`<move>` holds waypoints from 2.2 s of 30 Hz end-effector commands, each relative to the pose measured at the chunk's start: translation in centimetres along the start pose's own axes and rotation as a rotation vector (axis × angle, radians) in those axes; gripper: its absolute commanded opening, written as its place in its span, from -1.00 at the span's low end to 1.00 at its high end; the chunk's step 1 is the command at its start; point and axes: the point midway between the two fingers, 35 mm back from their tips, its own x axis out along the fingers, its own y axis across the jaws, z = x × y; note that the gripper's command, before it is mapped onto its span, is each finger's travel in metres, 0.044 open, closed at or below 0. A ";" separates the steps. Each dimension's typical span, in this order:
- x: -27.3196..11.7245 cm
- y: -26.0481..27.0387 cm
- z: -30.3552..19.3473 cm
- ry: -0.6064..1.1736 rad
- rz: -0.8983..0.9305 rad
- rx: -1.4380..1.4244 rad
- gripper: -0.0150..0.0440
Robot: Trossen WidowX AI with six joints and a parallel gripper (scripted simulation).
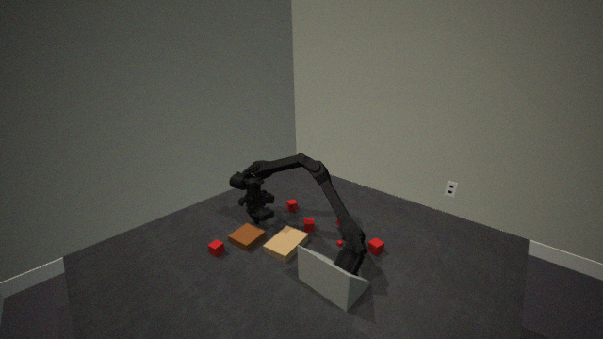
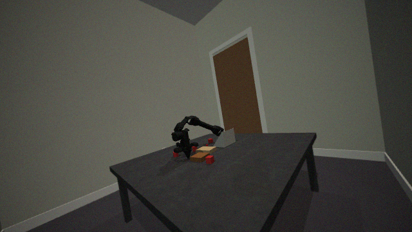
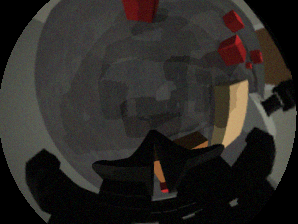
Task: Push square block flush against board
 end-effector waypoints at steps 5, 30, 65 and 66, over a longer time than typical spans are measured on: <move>0.4 -0.1 1.4 -0.006 -0.008 -0.006 -0.49; -5.3 -0.1 0.4 0.008 0.005 -0.203 -0.49; -5.4 -2.3 -6.5 0.020 0.012 -1.419 -0.49; -5.4 -2.3 -6.6 0.020 0.012 -1.453 -0.49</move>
